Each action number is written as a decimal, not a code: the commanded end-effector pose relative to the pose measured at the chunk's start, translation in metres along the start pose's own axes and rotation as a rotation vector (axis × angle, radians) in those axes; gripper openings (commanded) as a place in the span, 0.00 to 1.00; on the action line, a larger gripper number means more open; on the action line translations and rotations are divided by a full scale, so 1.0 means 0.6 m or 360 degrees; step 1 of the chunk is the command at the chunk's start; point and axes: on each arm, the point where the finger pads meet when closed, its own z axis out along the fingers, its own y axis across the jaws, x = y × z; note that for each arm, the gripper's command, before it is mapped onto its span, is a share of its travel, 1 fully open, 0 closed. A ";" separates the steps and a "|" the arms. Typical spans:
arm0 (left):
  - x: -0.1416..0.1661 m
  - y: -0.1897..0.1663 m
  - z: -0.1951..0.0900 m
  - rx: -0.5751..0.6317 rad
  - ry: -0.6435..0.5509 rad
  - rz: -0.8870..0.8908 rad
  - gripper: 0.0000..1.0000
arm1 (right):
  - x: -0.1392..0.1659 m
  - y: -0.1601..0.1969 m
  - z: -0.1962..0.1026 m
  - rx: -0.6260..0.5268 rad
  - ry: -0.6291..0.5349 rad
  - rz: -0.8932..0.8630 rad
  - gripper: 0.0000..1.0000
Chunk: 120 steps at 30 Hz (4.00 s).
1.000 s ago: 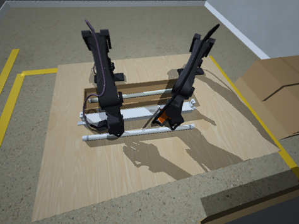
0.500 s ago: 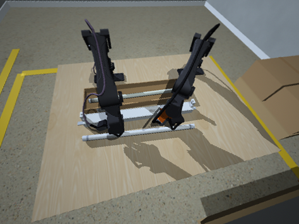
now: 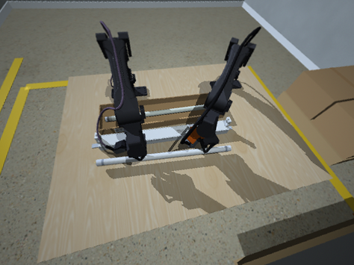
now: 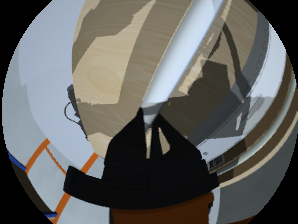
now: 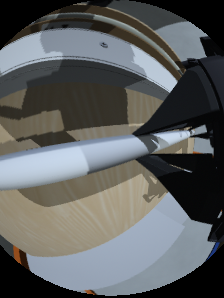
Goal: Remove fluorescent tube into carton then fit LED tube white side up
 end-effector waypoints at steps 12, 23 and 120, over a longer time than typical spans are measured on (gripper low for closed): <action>-0.003 0.036 -0.065 -0.0079 -0.0049 -0.0039 0.11 | 0.004 0.018 -0.055 -0.0062 -0.0011 -0.0025 0.11; -0.003 0.040 -0.085 -0.0077 -0.0052 -0.0039 0.11 | 0.006 0.021 -0.076 -0.0061 -0.0010 -0.0024 0.11; -0.019 0.065 -0.177 -0.0136 -0.0109 -0.0043 0.11 | 0.012 0.027 -0.168 -0.0090 0.0027 -0.0011 0.11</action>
